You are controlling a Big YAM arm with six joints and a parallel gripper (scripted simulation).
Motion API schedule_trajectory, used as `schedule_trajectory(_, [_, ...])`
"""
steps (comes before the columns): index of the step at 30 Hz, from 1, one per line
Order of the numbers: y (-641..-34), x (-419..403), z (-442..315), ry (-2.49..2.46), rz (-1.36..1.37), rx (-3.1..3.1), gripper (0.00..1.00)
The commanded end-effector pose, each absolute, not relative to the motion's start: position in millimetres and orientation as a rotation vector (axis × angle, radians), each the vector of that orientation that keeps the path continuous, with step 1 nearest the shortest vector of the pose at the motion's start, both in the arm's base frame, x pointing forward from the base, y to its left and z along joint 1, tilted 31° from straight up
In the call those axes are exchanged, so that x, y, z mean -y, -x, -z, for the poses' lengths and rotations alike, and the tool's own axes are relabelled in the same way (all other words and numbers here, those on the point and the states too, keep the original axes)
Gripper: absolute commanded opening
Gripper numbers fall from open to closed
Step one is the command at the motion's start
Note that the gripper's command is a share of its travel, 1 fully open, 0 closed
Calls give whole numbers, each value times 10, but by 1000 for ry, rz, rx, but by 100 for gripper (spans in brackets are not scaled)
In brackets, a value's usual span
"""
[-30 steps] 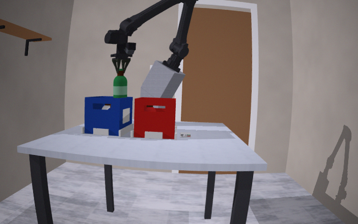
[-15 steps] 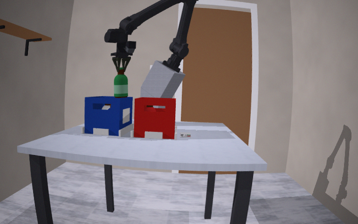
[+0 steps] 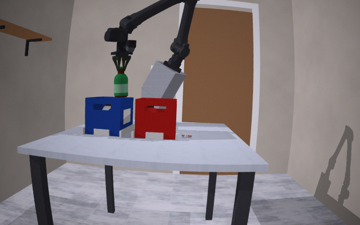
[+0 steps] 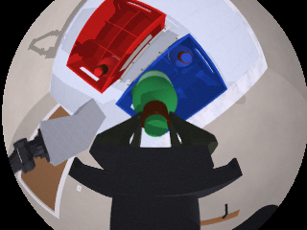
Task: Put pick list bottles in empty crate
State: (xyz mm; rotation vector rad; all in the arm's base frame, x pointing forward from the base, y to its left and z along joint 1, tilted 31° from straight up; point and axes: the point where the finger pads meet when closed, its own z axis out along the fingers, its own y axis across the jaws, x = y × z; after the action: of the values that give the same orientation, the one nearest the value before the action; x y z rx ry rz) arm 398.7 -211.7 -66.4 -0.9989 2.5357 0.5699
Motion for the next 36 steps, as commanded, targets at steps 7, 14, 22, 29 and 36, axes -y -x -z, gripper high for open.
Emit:
schedule_trajectory(7, [-4188, 2559, 253, 987, -428, -2503, 0])
schedule_trajectory(14, [-4190, 2575, 242, 988, -427, -2504, 0])
schedule_trajectory(22, [-4192, 2585, 235, 988, -427, -2504, 0])
schedule_trajectory(29, [-4193, 2594, 230, 988, -427, -2504, 0])
schedule_trajectory(36, [-4194, 2600, 227, 988, -427, -2504, 0])
